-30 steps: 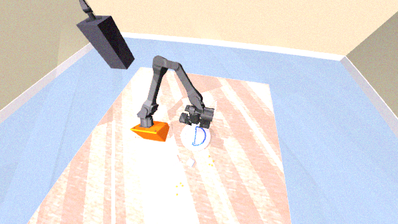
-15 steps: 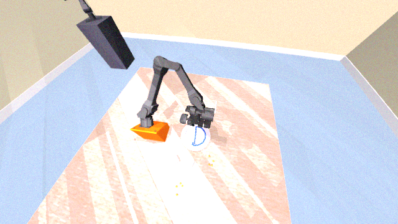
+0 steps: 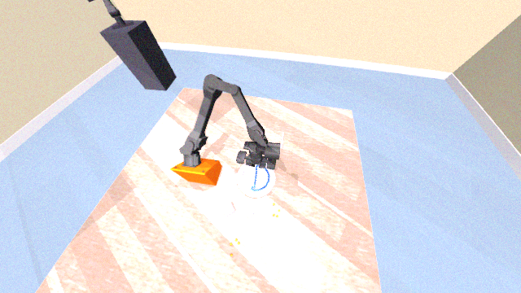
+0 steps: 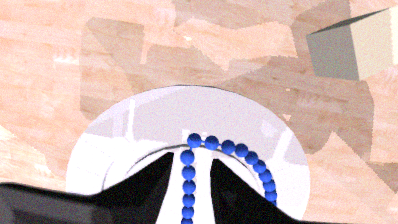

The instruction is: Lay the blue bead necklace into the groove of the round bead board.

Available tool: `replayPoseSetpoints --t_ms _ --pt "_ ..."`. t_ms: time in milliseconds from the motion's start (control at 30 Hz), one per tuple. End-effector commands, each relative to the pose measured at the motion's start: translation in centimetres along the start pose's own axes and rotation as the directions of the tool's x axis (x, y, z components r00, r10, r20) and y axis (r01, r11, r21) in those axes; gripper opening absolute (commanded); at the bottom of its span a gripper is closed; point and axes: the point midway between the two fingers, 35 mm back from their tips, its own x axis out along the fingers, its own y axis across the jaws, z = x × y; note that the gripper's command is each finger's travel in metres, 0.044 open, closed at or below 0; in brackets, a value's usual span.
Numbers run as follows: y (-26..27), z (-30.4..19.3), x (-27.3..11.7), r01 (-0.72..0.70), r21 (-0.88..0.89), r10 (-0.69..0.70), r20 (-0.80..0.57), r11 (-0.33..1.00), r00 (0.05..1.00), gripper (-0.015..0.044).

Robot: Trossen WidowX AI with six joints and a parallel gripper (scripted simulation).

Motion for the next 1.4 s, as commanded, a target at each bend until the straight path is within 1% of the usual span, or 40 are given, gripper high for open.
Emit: replayPoseSetpoints --t_ms 0,233,367,400,1233,1367 --pt "0.32 -0.1 0.85 -0.006 0.011 0.006 0.002 1.0 1.0 0.012" --pt "0.34 -0.1 0.95 -0.006 0.011 0.006 0.002 1.0 1.0 0.012" --pt "0.14 -0.05 0.76 -0.003 0.003 0.003 0.0 1.0 1.0 0.0015" --pt "0.14 -0.05 0.76 -0.003 0.003 0.003 0.0 1.0 1.0 0.0" --pt "0.14 -0.05 0.76 -0.003 0.003 0.003 0.0 1.0 1.0 0.0" --pt "0.32 -0.1 0.23 -0.006 0.01 0.006 0.002 1.0 1.0 0.0"
